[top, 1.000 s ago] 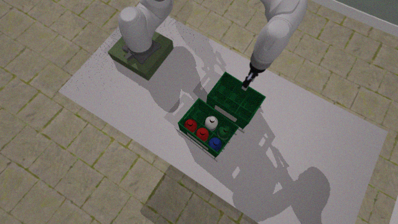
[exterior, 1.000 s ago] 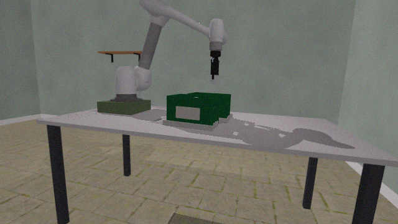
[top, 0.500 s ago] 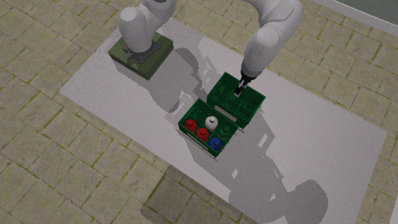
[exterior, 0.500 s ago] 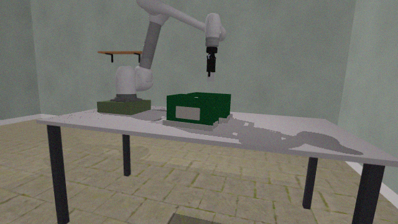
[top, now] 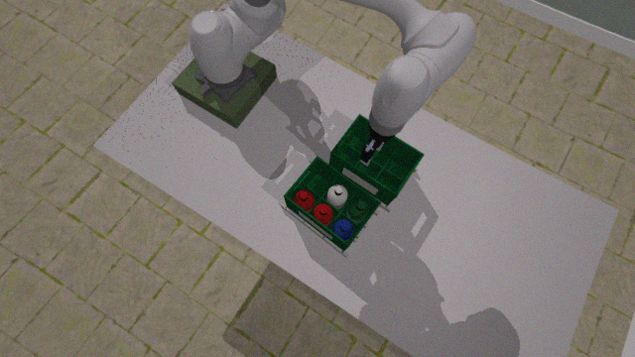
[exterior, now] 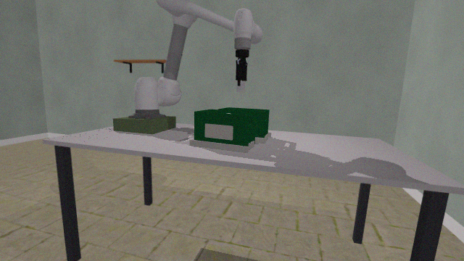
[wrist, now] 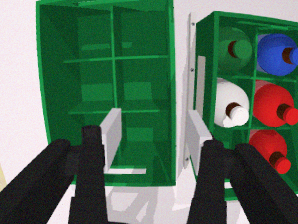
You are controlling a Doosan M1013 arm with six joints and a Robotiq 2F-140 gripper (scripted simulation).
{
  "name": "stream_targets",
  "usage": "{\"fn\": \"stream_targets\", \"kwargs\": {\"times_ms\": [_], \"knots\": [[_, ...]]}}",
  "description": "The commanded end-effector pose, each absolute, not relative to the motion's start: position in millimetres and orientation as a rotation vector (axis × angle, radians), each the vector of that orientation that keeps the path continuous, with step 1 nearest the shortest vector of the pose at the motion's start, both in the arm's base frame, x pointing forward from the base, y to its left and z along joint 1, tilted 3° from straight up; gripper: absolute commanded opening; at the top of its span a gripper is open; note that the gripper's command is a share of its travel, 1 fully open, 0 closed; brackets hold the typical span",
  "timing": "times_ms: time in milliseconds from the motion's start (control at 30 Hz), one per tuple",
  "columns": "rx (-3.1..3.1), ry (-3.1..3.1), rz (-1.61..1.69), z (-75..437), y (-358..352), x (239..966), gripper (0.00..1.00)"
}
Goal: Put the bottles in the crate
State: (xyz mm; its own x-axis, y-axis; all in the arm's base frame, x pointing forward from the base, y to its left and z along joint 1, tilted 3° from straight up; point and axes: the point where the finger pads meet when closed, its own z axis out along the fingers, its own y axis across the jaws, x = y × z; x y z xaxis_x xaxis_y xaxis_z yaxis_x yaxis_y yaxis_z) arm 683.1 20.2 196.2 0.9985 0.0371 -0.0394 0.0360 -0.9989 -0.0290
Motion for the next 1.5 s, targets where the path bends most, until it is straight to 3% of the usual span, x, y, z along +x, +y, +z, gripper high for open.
{"fn": "stream_targets", "kwargs": {"times_ms": [0,1167,1467], "knots": [[-3.116,-0.063,0.067,202.0,-2.8,678.5,0.38],[-3.116,-0.063,0.067,239.5,-152.5,664.9,0.38],[-3.116,-0.063,0.067,240.2,-155.1,664.7,0.38]]}}
